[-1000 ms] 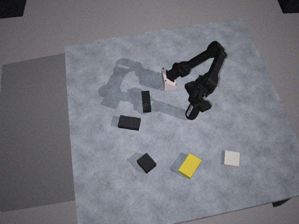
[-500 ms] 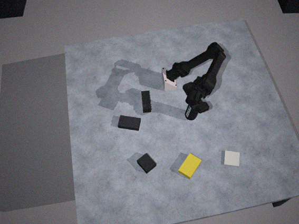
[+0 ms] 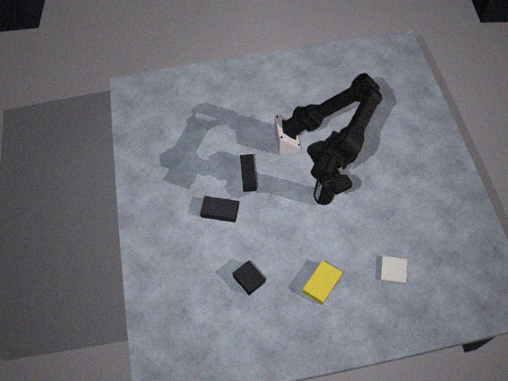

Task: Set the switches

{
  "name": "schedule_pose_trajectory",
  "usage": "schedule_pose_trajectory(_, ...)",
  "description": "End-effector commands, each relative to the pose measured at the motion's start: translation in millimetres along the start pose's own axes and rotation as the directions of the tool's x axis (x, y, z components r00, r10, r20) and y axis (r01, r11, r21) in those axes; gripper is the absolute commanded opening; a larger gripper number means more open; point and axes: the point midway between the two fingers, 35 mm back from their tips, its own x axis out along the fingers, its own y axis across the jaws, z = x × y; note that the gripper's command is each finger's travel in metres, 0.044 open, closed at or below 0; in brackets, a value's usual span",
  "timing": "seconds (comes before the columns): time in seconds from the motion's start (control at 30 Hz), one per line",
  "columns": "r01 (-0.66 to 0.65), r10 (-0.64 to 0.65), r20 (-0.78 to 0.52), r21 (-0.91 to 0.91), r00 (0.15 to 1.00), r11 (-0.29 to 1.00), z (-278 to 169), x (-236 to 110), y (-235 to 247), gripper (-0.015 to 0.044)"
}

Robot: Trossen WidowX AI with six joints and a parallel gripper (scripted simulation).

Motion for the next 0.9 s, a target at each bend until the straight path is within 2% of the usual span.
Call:
schedule_pose_trajectory(0.0, -0.011, 0.011, -0.002, -0.002, 1.0, 1.0, -6, 2, 1, 0.0338)
schedule_pose_trajectory(0.87, -0.011, 0.011, -0.003, -0.002, 1.0, 1.0, -27, 4, 1, 0.0338)
